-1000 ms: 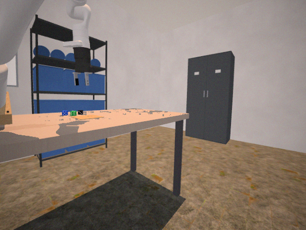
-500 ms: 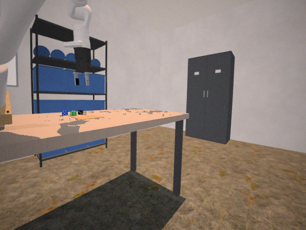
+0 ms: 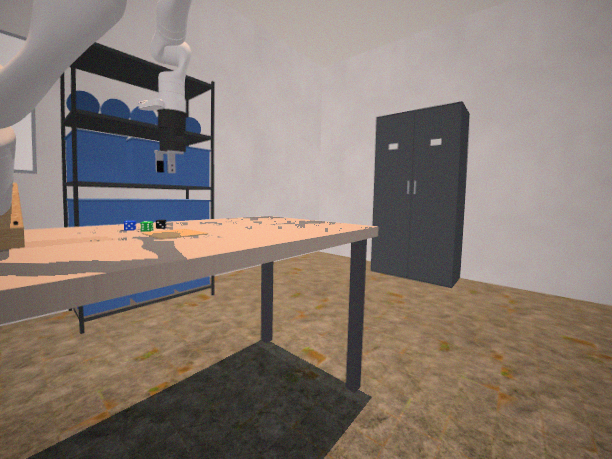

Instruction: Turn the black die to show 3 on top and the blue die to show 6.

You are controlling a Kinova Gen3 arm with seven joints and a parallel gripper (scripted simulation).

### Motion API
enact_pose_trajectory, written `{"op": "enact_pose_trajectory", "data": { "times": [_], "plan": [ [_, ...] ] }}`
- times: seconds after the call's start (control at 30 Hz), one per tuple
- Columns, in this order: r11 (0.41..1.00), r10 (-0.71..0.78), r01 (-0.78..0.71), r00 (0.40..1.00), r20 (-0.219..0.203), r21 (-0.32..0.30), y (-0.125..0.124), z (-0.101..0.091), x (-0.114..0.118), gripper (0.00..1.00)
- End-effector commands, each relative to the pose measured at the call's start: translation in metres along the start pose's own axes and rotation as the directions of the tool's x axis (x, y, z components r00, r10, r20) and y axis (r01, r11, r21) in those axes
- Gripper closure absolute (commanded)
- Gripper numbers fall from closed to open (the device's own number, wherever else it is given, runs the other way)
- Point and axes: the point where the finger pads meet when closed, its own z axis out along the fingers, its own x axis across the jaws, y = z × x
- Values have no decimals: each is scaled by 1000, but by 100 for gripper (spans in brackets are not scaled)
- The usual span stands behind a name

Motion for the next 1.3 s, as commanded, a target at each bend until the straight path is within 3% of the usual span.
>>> {"op": "enact_pose_trajectory", "data": {
  "times": [0.0, 0.3, 1.27],
  "plan": [
    [999, 26, -28, 999, 40, 42, 15, 23, 47, 0],
    [981, 182, -186, 980, 81, 52, 37, 52, 109, 0],
    [978, 197, -202, 977, 86, 52, 38, 59, 114, 0]
  ]
}}
